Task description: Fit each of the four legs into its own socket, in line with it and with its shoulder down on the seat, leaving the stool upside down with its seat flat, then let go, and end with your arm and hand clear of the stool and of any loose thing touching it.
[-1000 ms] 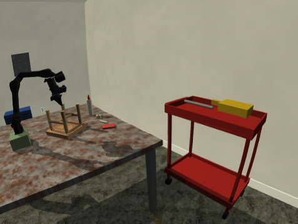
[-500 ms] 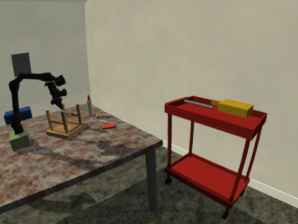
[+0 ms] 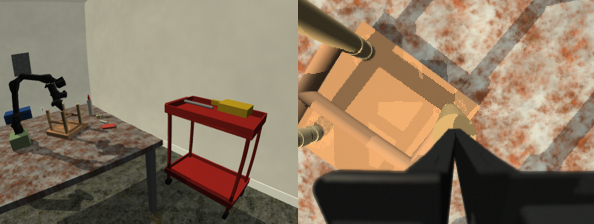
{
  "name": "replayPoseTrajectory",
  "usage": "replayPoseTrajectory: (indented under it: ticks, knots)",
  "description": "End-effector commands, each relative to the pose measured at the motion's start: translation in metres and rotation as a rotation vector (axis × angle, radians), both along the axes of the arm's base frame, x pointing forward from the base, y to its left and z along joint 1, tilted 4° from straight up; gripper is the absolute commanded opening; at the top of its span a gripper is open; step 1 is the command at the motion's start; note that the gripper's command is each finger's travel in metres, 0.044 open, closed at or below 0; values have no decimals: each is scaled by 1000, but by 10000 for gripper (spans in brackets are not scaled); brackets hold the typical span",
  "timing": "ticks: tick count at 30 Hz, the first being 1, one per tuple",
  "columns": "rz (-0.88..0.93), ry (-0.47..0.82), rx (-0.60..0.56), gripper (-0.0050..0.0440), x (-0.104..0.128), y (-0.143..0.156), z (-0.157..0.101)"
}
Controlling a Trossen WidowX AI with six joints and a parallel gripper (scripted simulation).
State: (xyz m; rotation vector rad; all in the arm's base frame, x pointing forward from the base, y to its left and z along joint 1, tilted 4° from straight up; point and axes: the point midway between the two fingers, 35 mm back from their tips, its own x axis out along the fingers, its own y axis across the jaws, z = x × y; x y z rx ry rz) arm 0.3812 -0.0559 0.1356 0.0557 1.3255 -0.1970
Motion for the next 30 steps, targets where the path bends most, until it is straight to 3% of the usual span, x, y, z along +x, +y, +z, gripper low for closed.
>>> replayPoseTrajectory:
  ticks: [1, 30]
  knots:
    - [2, 10, -1, 0, -2, -1, -6]
    - [2, 10, -1, 0, -2, -2, -23]
